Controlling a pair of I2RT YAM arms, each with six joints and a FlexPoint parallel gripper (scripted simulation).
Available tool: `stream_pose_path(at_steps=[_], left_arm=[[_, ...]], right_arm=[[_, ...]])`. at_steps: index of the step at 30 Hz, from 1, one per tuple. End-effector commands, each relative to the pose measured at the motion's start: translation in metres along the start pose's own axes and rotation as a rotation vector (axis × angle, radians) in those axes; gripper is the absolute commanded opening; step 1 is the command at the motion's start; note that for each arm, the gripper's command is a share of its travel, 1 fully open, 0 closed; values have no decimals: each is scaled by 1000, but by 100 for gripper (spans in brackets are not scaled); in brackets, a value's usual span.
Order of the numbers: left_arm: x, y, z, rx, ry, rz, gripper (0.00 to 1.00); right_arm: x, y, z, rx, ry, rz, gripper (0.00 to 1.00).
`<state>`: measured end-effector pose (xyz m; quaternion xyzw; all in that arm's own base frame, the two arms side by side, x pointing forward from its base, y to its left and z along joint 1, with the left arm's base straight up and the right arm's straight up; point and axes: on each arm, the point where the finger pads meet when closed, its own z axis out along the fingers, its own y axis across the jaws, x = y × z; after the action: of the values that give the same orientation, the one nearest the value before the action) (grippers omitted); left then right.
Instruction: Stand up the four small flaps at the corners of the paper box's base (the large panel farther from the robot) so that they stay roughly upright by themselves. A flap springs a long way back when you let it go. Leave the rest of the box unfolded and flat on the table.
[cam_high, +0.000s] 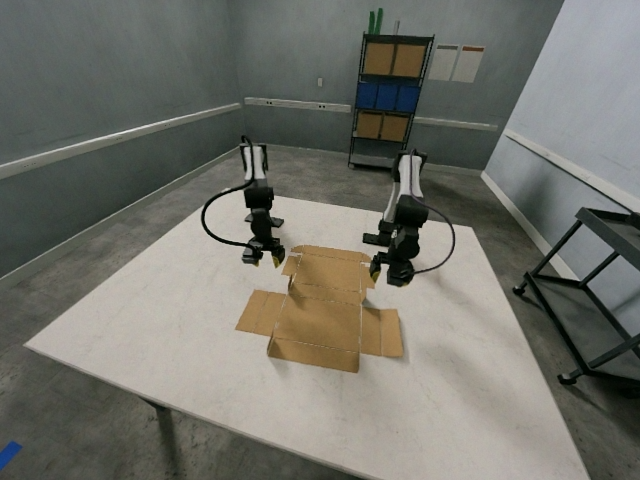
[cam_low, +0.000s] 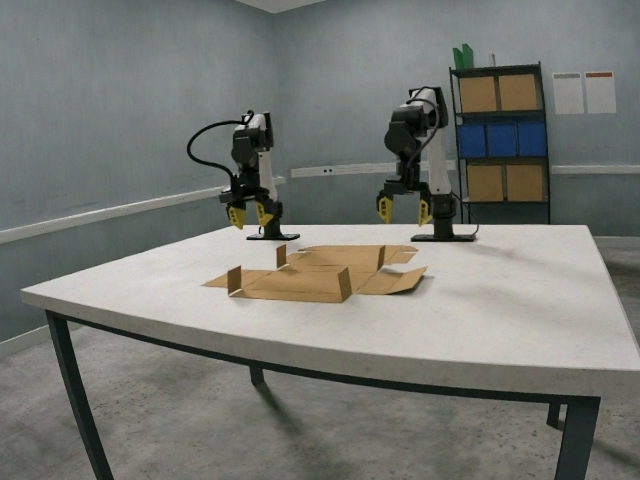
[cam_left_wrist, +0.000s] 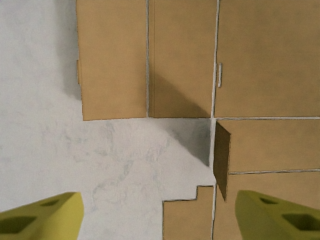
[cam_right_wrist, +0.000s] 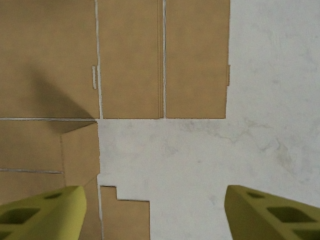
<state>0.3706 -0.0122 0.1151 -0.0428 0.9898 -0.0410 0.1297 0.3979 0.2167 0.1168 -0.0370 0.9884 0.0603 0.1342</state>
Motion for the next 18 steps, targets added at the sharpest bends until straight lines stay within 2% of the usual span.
stream_pose_path(at_steps=[1,5,6,18], left_arm=[[-6,-7,-18,20,-35,28,77],[-6,-7,-18,16,-35,28,77],[-6,-6,-19,13,-38,20,77],[-6,-7,-19,12,-37,17,77]], right_arm=[[4,9,3,-6,28,-12,73],[4,11,3,-6,25,-9,75],[-1,12,-14,-20,-11,-6,77],[3,9,-8,-12,3,-8,77]])
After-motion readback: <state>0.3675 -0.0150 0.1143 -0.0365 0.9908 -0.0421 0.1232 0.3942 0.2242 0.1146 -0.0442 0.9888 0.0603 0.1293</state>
